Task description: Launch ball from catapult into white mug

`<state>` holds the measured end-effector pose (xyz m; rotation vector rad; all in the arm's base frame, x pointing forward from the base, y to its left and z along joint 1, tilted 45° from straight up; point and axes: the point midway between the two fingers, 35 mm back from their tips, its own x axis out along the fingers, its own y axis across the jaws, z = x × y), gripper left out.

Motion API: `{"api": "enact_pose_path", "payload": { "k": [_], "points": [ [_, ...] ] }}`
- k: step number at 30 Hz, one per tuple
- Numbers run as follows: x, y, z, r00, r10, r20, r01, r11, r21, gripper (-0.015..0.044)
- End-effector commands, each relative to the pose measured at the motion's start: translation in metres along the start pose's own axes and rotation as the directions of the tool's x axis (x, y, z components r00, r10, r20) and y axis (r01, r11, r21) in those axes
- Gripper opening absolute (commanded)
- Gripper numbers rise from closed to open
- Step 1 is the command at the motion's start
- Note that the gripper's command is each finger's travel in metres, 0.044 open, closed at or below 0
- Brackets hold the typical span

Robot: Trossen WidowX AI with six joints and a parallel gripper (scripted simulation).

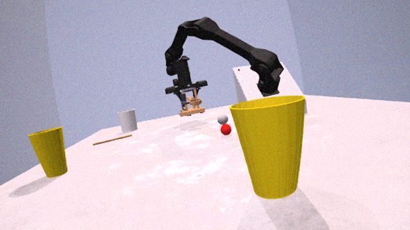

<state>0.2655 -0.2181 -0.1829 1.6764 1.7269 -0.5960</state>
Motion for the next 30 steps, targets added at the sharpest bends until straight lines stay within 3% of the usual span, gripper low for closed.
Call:
{"api": "enact_pose_path", "payload": {
  "k": [1,5,30],
  "points": [
    [-0.008,0.01,0.004,1.0,0.02,0.015,-0.018,0.987,-0.162,0.0],
    [-0.008,0.018,0.005,1.0,0.021,0.015,-0.017,0.969,-0.245,0.0],
    [0.019,0.023,0.005,1.0,0.022,0.014,-0.018,0.969,-0.248,0.0]
  ]
}}
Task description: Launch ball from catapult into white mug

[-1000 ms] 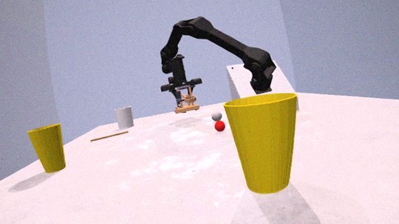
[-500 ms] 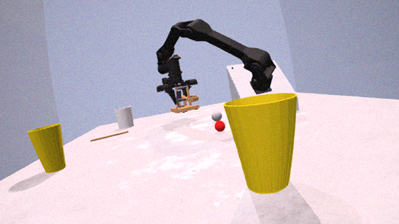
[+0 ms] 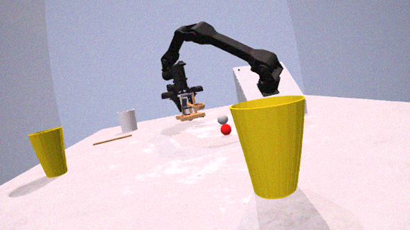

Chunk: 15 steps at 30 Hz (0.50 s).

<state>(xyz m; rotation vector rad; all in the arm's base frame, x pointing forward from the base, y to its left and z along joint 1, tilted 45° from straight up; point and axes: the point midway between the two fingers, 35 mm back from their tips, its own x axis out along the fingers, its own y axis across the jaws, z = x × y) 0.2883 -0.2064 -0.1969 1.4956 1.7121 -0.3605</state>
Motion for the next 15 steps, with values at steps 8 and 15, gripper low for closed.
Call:
{"api": "enact_pose_path", "payload": {
  "k": [8,15],
  "points": [
    [0.013,0.002,0.001,1.0,0.014,0.009,-0.014,1.0,0.006,0.0],
    [0.019,0.001,0.0,1.0,0.002,0.002,-0.002,1.0,-0.001,0.0]
  ]
}}
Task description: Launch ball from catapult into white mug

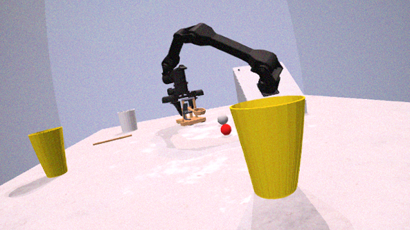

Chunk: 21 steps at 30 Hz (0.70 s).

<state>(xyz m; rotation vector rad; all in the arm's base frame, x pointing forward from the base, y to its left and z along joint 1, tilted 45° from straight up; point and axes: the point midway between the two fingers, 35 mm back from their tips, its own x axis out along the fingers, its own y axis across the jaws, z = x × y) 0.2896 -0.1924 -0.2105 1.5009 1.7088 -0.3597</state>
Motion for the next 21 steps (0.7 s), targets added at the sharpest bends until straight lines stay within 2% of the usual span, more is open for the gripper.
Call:
{"api": "enact_pose_path", "payload": {
  "k": [1,3,17,20,21],
  "points": [
    [-0.001,0.0,0.0,1.0,-0.002,0.003,0.002,1.0,-0.003,0.0],
    [-0.001,0.0,0.0,1.0,-0.002,0.003,0.002,1.0,-0.003,0.0],
    [-0.001,0.0,0.0,1.0,-0.002,0.003,0.002,1.0,-0.003,0.0368],
    [-0.021,0.001,0.003,1.0,-0.003,0.004,0.003,1.0,-0.002,0.044],
    [-0.035,0.001,0.004,1.0,-0.004,0.004,0.004,1.0,-0.002,0.044]
  ]
}}
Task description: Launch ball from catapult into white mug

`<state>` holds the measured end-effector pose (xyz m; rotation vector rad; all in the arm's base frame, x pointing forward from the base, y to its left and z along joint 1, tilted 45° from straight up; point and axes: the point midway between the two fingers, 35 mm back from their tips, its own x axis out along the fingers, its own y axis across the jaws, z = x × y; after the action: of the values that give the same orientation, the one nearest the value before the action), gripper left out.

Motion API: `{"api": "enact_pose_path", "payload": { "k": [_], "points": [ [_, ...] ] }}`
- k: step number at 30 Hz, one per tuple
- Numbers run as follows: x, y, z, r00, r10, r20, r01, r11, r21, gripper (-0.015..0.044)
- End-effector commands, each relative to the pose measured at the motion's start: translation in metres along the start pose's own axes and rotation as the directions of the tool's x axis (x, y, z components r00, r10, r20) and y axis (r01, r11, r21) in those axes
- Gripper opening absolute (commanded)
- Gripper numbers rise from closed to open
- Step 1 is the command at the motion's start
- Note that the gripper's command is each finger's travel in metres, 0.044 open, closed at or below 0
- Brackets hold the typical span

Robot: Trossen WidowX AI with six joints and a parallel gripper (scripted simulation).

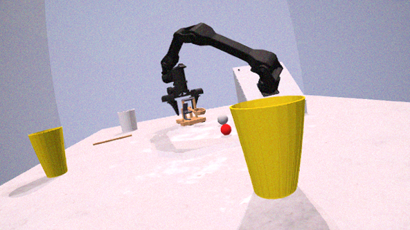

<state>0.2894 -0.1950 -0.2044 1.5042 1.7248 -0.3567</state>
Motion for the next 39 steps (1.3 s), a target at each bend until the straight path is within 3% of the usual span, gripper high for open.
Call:
{"api": "enact_pose_path", "payload": {
  "k": [1,4,8,9,21,26,39],
  "points": [
    [-0.044,0.0,0.005,1.0,0.002,0.018,-0.002,1.0,-0.005,0.044],
    [-0.085,-0.002,0.002,1.0,0.001,0.018,-0.001,1.0,-0.003,0.044],
    [-0.095,-0.003,0.0,1.0,0.001,0.017,-0.001,1.0,-0.003,0.044],
    [-0.076,-0.002,0.003,1.0,0.007,0.015,-0.007,1.0,0.004,0.044],
    [-0.088,-0.005,-0.001,1.0,0.013,0.025,-0.013,1.0,-0.003,0.044],
    [-0.045,-0.003,0.0,1.0,0.014,0.024,-0.014,1.0,-0.004,0.044],
    [-0.031,-0.003,0.001,1.0,0.015,0.024,-0.015,1.0,-0.004,0.044]
  ]
}}
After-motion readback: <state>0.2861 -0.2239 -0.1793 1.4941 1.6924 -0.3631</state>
